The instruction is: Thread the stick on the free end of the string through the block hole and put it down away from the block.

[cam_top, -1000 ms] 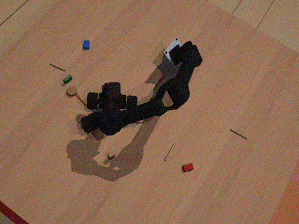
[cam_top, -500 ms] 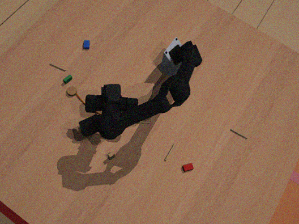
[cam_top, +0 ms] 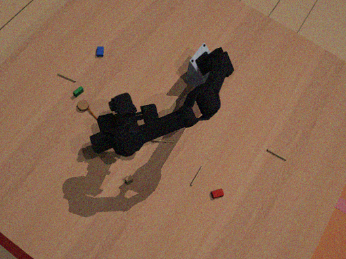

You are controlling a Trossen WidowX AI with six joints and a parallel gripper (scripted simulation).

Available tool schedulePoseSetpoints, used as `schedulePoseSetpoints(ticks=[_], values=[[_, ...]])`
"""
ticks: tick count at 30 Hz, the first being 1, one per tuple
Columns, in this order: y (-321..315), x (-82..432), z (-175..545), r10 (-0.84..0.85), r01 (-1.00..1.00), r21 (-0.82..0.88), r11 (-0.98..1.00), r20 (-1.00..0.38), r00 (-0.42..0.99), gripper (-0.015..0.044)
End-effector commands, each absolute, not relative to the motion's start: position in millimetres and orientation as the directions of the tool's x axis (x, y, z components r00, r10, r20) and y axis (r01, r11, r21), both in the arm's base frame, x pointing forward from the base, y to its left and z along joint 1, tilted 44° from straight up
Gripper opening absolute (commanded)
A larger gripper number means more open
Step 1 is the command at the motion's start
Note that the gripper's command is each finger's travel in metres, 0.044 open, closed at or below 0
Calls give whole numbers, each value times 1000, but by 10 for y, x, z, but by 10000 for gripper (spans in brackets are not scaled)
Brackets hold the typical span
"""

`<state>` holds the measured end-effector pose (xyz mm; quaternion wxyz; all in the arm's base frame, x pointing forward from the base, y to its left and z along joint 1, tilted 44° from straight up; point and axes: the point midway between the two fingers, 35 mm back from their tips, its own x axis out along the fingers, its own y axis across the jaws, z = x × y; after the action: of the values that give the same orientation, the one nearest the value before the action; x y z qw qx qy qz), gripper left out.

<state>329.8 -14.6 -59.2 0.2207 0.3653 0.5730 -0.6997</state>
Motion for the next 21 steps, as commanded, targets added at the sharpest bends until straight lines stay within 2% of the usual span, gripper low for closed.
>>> schedulePoseSetpoints(ticks=[1,6,11,14,21], values=[[-191,3234,-642,195,795,-597,107,-771,-606,440],[-228,3187,-689,288,780,-366,507,-781,-553,440],[-263,3141,-726,375,624,-18,781,-786,-491,440],[-282,3114,-746,419,503,163,849,-787,-452,440],[-310,3072,-772,481,209,433,877,-786,-389,440]])
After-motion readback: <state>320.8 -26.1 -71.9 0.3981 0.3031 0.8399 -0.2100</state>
